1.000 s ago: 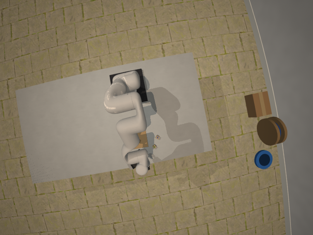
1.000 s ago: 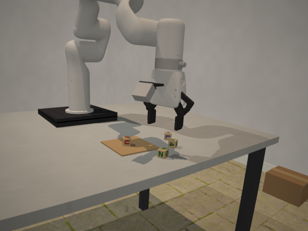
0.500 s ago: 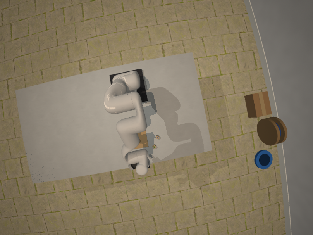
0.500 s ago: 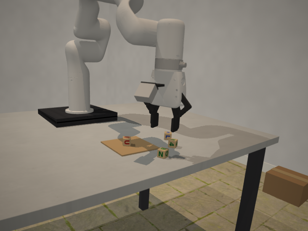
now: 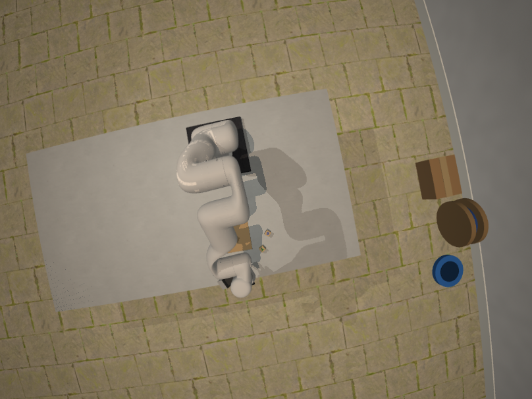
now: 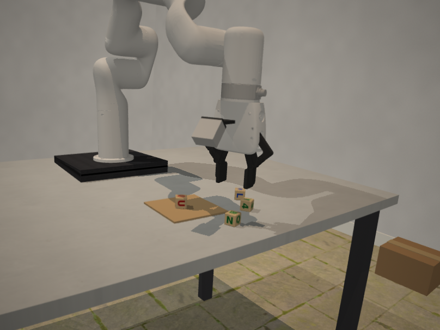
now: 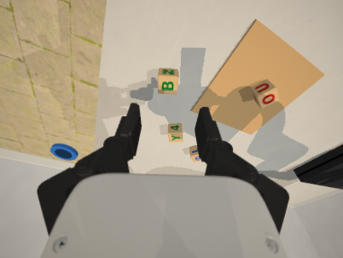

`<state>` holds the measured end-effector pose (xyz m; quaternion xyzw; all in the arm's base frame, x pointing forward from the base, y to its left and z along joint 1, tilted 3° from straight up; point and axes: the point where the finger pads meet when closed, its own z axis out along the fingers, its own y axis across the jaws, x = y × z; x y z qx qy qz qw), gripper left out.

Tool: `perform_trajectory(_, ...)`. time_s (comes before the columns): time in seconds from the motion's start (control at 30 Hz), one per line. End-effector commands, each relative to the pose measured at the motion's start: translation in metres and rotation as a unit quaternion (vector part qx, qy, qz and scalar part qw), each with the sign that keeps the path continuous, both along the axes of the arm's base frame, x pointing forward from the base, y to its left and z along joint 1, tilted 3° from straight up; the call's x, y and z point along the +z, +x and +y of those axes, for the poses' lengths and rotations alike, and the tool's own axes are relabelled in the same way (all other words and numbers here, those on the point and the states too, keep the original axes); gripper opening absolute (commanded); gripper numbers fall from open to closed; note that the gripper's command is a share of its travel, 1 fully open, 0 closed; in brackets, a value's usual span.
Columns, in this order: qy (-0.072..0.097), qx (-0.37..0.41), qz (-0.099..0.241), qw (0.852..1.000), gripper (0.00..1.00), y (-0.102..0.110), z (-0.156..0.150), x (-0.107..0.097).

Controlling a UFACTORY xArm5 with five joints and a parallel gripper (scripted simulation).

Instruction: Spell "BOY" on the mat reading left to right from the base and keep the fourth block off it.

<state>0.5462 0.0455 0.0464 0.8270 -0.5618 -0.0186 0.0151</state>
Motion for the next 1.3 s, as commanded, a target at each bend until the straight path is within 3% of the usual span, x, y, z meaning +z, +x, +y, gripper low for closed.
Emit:
perform_trajectory(0.0,0.0,0.0,-0.002,1.0,0.63,0.001,0.0,0.002)
perform_trajectory(0.9,0.0,0.0,-0.002,1.0,0.63,0.001,0.0,-0.001)
perform_trajectory(1.27,0.0,0.0,-0.002,1.0,0.63,0.001,0.0,-0.013)
